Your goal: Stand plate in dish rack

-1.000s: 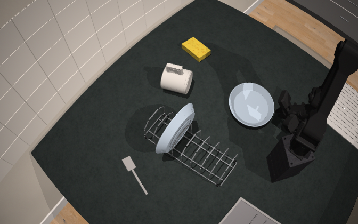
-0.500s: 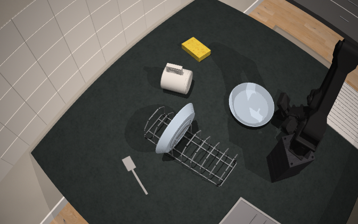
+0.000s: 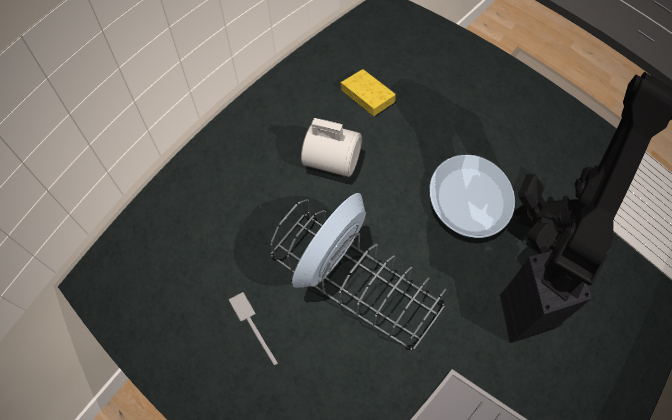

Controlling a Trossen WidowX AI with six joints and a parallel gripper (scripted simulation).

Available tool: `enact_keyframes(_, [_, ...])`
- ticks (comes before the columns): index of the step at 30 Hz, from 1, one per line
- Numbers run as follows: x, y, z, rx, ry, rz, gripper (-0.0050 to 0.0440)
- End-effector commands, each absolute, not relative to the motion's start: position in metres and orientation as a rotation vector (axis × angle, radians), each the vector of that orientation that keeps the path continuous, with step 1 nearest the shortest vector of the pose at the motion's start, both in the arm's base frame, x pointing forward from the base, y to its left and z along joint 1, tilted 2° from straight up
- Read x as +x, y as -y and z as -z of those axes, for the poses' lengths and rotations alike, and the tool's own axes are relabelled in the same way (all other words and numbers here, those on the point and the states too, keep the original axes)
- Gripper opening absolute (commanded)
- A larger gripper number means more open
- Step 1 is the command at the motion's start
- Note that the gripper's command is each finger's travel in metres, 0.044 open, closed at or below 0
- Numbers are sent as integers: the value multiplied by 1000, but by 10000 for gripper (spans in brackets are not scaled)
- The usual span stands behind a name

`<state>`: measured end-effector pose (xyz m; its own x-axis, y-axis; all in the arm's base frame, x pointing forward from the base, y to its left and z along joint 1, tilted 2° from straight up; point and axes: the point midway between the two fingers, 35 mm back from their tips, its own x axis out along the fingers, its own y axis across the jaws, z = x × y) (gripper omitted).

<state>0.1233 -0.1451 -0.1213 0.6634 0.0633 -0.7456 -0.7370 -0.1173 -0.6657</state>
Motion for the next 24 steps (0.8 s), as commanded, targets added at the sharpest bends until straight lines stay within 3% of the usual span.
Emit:
enact_keyframes(1, [124, 145, 122, -1548, -575, -747, 94])
enact_keyframes(24, [127, 145, 125, -1548, -575, -747, 94])
